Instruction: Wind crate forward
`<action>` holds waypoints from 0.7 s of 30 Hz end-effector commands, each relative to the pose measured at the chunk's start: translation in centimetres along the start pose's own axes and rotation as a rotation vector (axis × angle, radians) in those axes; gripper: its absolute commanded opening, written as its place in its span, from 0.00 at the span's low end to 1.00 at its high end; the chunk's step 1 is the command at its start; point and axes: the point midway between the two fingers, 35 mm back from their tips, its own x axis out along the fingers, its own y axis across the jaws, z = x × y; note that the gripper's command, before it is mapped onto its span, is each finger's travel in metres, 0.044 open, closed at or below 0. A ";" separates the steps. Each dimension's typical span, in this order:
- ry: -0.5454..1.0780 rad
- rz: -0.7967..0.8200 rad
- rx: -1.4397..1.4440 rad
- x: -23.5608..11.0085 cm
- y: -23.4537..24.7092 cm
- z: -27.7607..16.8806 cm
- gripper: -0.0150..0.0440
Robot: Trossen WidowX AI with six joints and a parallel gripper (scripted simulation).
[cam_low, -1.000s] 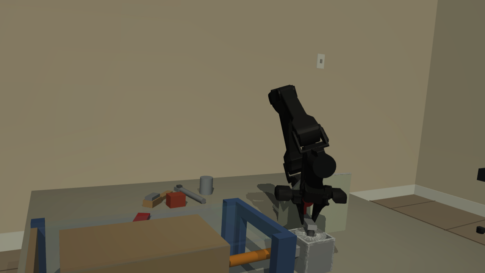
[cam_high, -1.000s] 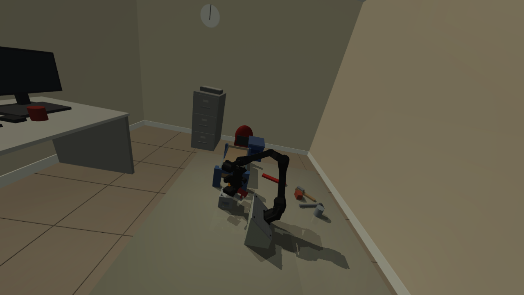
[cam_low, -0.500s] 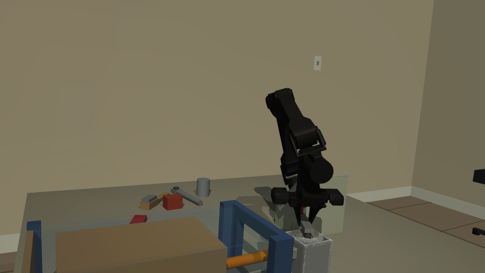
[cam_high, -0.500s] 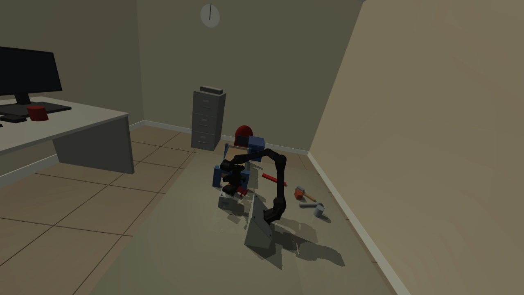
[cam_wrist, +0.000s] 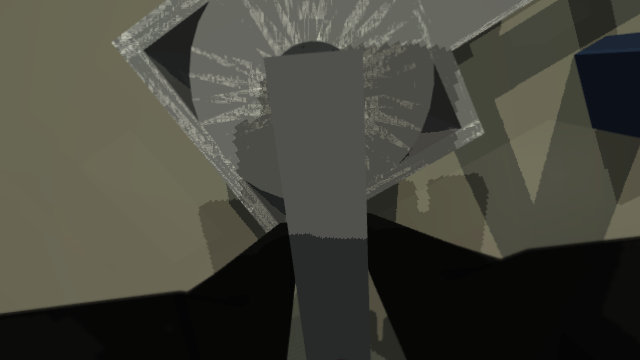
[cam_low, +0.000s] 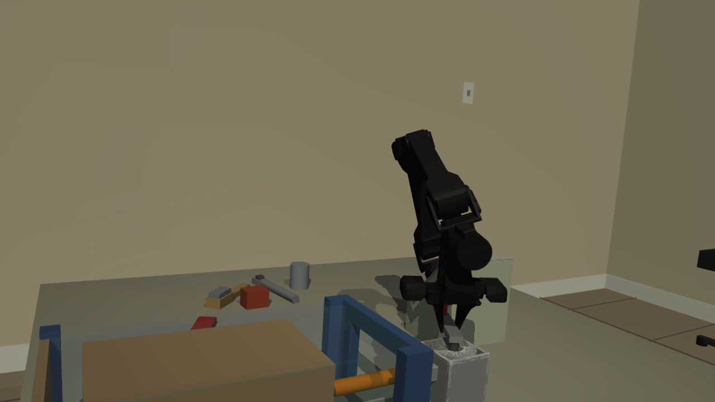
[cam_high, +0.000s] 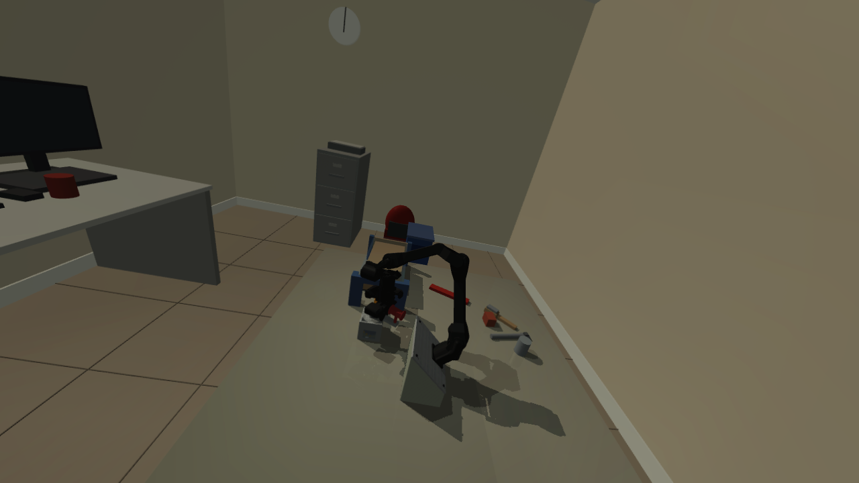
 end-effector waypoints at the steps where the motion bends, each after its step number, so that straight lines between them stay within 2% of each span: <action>1: -0.001 0.001 0.007 0.0 0.0 0.1 0.25; 21: -0.001 0.006 0.085 0.8 0.3 0.1 0.25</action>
